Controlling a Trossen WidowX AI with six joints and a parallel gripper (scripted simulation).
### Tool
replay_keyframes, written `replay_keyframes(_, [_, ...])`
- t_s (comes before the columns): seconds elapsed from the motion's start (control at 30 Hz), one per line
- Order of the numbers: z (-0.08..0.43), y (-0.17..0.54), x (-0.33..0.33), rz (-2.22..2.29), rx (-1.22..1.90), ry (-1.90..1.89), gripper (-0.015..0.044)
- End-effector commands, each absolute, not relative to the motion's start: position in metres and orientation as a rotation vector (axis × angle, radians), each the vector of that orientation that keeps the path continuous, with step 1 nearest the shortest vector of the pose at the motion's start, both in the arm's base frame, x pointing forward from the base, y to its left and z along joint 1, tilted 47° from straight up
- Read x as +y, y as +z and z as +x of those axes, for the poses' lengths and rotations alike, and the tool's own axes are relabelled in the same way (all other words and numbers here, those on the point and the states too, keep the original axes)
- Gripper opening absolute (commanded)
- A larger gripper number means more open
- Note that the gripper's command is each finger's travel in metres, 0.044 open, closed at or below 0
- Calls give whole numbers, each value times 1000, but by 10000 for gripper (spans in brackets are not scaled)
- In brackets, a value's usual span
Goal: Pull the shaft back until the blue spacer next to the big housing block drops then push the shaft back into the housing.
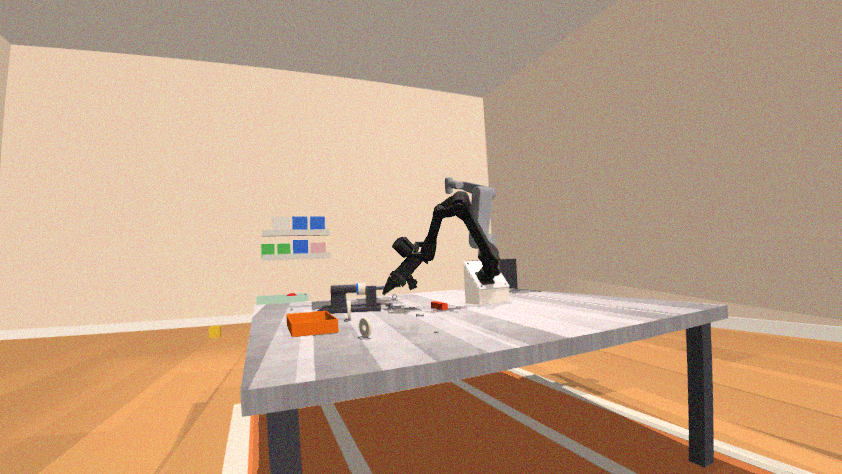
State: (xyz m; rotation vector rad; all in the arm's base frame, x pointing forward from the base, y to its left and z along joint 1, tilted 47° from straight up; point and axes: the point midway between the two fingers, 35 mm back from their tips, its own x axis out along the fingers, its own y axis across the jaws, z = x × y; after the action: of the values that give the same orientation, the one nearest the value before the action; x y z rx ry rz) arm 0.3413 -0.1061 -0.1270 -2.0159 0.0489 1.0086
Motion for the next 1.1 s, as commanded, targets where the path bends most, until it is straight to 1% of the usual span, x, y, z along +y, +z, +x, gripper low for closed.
replay_keyframes(0.0, [340, -127, -106, -2018, 46, 1009, 0])
replay_keyframes(1.07, [337, -126, -105, -2018, 46, 1009, 0])
